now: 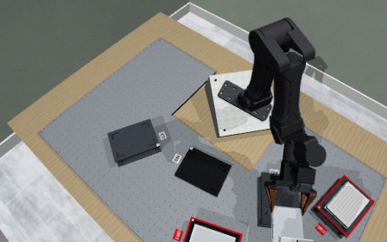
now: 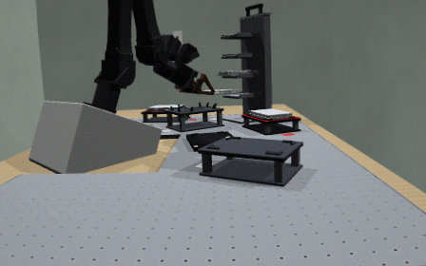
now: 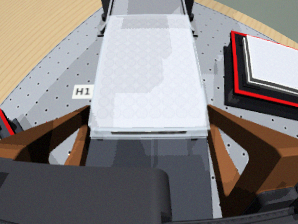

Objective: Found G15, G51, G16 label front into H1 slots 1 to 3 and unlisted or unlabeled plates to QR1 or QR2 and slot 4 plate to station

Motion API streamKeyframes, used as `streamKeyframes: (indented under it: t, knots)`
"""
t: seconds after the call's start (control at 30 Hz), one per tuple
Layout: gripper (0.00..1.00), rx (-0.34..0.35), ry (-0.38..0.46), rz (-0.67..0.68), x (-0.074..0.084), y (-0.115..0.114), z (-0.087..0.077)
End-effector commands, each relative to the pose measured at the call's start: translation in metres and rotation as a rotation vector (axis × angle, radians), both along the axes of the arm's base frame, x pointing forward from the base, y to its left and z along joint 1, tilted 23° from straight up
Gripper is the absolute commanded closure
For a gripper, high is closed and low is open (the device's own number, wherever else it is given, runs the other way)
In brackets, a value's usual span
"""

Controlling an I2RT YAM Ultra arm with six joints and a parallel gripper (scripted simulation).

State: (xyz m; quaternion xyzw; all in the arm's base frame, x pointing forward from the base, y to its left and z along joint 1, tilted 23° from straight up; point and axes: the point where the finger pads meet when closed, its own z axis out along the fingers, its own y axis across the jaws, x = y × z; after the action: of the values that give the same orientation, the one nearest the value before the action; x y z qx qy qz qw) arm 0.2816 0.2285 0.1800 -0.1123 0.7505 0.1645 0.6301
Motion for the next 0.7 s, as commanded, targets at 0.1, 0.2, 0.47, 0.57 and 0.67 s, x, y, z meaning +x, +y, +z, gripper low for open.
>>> streamKeyframes:
  t: [0.1, 0.2, 0.47, 0.57, 0.67]
  knots:
    - [0.14, 0.022, -0.017, 0.000, 0.004, 0.003, 0.010]
    - [0.14, 0.022, -0.018, 0.000, 0.005, 0.003, 0.010]
    - [0.14, 0.022, -0.018, 0.000, 0.009, 0.005, 0.011]
    - [0.14, 0.022, -0.018, 0.000, 0.011, 0.006, 0.011]
    - [0.14, 0.022, -0.018, 0.000, 0.013, 0.006, 0.012]
